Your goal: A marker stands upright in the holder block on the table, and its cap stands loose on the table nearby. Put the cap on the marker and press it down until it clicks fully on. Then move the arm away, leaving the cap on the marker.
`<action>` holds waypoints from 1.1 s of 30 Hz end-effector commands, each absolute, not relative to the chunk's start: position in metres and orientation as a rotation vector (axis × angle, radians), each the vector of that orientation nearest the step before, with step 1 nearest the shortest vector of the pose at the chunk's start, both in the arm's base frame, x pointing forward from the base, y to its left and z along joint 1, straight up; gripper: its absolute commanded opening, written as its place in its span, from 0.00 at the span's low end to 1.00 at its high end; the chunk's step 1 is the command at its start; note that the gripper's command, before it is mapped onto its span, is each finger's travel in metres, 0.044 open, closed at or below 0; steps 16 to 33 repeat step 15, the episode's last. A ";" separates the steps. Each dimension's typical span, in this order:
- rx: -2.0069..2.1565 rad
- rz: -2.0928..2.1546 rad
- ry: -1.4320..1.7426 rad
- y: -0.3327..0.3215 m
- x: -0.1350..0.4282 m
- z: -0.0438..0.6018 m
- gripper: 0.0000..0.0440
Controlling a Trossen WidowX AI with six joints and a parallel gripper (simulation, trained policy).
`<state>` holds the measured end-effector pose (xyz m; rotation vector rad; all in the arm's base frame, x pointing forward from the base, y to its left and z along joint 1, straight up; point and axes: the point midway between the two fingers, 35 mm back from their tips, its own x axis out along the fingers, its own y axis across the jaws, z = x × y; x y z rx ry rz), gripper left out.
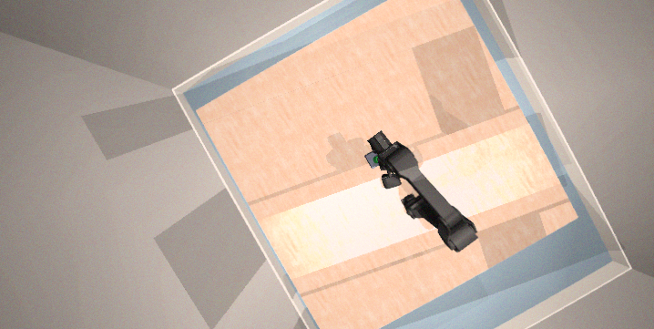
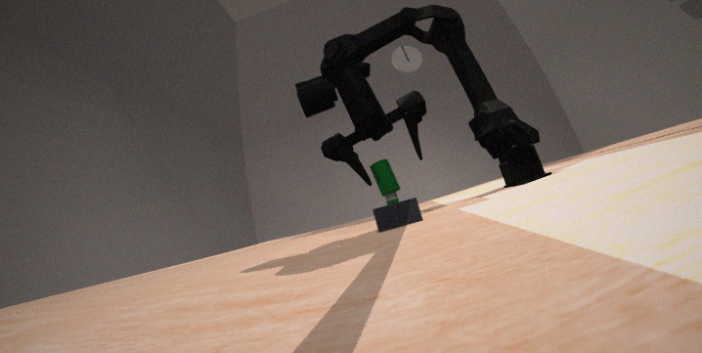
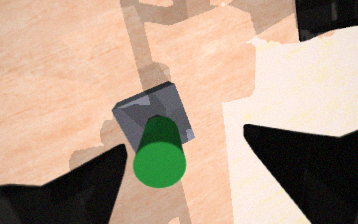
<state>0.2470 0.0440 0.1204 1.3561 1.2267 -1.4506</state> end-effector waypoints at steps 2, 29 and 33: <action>1.375 -1.422 1.218 0.044 0.248 0.131 1.00; 1.410 -1.348 1.195 0.043 0.248 0.154 0.92; 1.410 -1.348 1.195 0.043 0.248 0.154 0.92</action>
